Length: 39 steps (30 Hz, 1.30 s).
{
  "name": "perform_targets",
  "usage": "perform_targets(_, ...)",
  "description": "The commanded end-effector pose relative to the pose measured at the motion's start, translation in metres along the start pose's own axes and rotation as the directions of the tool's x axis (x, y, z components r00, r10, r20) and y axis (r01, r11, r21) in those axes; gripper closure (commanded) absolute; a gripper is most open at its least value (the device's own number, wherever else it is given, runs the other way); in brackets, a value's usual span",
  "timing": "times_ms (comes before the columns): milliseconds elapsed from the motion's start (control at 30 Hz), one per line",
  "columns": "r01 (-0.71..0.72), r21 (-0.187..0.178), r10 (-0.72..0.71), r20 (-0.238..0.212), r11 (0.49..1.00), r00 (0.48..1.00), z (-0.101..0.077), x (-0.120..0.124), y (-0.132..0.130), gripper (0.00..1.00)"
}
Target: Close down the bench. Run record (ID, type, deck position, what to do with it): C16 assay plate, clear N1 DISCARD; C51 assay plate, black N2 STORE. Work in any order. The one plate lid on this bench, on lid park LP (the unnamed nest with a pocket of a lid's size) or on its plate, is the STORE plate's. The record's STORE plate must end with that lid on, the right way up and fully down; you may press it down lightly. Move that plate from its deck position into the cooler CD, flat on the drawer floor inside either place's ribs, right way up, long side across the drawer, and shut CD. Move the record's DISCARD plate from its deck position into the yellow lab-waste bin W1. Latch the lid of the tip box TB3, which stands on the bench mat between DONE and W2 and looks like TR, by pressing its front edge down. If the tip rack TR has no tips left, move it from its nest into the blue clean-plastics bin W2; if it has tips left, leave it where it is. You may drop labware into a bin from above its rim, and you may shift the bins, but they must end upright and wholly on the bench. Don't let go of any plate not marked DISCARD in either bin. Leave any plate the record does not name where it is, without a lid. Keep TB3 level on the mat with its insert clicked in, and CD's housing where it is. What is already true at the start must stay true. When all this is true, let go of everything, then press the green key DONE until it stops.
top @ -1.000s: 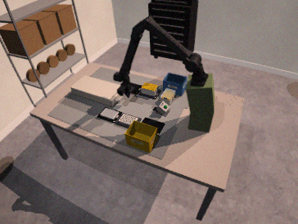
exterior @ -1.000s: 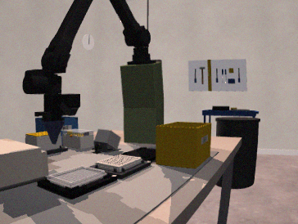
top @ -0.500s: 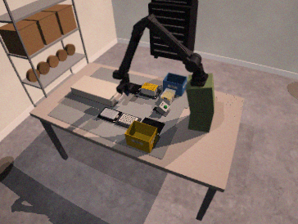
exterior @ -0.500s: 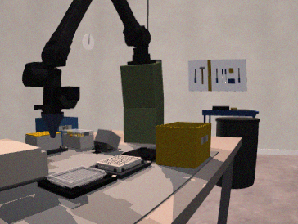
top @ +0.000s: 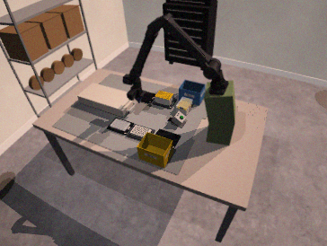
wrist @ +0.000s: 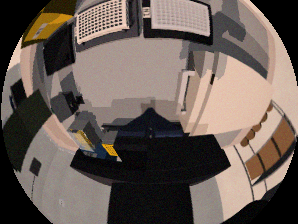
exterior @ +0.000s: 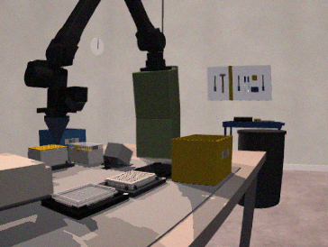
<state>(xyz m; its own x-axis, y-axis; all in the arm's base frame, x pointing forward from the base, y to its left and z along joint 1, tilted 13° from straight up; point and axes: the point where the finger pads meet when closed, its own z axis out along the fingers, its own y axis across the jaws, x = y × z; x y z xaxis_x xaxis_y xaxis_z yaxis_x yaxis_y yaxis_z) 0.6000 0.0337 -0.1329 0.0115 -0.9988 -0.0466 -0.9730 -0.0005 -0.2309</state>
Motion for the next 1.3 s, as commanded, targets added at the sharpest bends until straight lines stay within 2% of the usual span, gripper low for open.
perform_targets(0, -0.005, -0.002, 0.005, 0.002, 1.0, 1.0, -0.01, 0.007, -0.001, 1.0)
perform_targets(33, -0.005, 0.016, 0.005, 0.003, 1.0, 1.0, -0.02, 0.007, -0.007, 1.0)
perform_targets(133, -0.005, 0.027, 0.005, 0.003, 1.0, 1.0, -0.026, 0.007, -0.014, 1.0)
perform_targets(200, -0.006, 0.016, 0.006, 0.003, 1.0, 1.0, -0.027, 0.007, -0.007, 1.0)
perform_targets(400, -0.006, 0.016, 0.006, 0.003, 1.0, 1.0, -0.035, 0.007, -0.007, 1.0)
perform_targets(467, -0.006, 0.016, 0.006, 0.003, 1.0, 1.0, -0.035, 0.007, -0.007, 1.0)
perform_targets(500, -0.008, -0.028, 0.008, 0.001, 1.0, 1.0, -0.014, 0.008, 0.009, 1.0)
perform_targets(533, -0.008, -0.028, 0.008, 0.001, 1.0, 1.0, -0.015, 0.008, 0.009, 1.0)
perform_targets(600, -0.005, 0.016, 0.005, 0.003, 1.0, 1.0, -0.04, 0.007, -0.007, 1.0)
perform_targets(700, -0.006, 0.027, 0.005, 0.003, 1.0, 1.0, -0.046, 0.007, -0.013, 1.0)
perform_targets(767, -0.006, 0.016, 0.006, 0.003, 1.0, 1.0, -0.047, 0.007, -0.007, 1.0)
perform_targets(900, -0.006, 0.021, 0.006, 0.003, 1.0, 1.0, -0.053, 0.007, -0.009, 1.0)
perform_targets(1033, -0.006, 0.011, 0.006, 0.003, 1.0, 1.0, -0.051, 0.007, -0.005, 1.0)
perform_targets(1067, -0.007, -0.024, 0.008, 0.002, 1.0, 1.0, -0.032, 0.008, 0.007, 1.0)
perform_targets(1167, -0.008, -0.023, 0.008, 0.001, 1.0, 1.0, -0.032, 0.008, 0.007, 1.0)
perform_targets(1200, -0.007, -0.019, 0.007, 0.001, 1.0, 1.0, -0.034, 0.008, 0.005, 1.0)
perform_targets(1267, -0.006, 0.018, 0.006, 0.003, 1.0, 1.0, -0.05, 0.007, -0.009, 1.0)
